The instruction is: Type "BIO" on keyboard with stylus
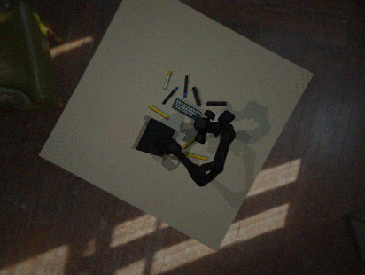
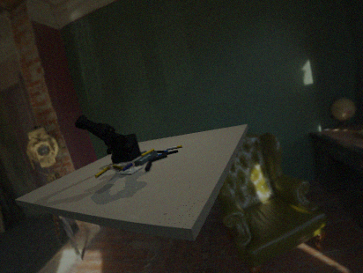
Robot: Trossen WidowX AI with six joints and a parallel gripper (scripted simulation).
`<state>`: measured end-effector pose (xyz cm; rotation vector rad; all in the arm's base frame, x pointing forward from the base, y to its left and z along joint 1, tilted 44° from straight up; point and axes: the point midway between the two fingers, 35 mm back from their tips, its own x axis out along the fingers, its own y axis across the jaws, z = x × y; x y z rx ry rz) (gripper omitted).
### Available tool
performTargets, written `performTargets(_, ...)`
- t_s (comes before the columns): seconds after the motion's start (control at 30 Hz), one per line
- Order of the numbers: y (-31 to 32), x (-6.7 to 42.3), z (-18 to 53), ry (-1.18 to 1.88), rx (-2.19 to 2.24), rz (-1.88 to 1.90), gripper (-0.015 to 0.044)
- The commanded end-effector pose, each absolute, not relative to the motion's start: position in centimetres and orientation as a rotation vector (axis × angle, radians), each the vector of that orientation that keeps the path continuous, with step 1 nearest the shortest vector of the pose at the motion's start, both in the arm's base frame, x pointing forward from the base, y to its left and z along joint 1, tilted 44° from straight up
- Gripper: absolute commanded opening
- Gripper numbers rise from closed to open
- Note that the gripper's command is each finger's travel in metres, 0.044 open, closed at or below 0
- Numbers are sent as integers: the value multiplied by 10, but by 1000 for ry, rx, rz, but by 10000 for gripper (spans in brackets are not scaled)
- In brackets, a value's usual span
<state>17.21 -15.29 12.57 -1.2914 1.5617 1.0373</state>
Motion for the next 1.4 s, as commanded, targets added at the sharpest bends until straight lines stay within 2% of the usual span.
performTargets(0.0, -154, 176, 135, 1460, -1318, 1044, 150)
performTargets(1.37, -176, 174, 112, 1462, -1319, 1043, 150)
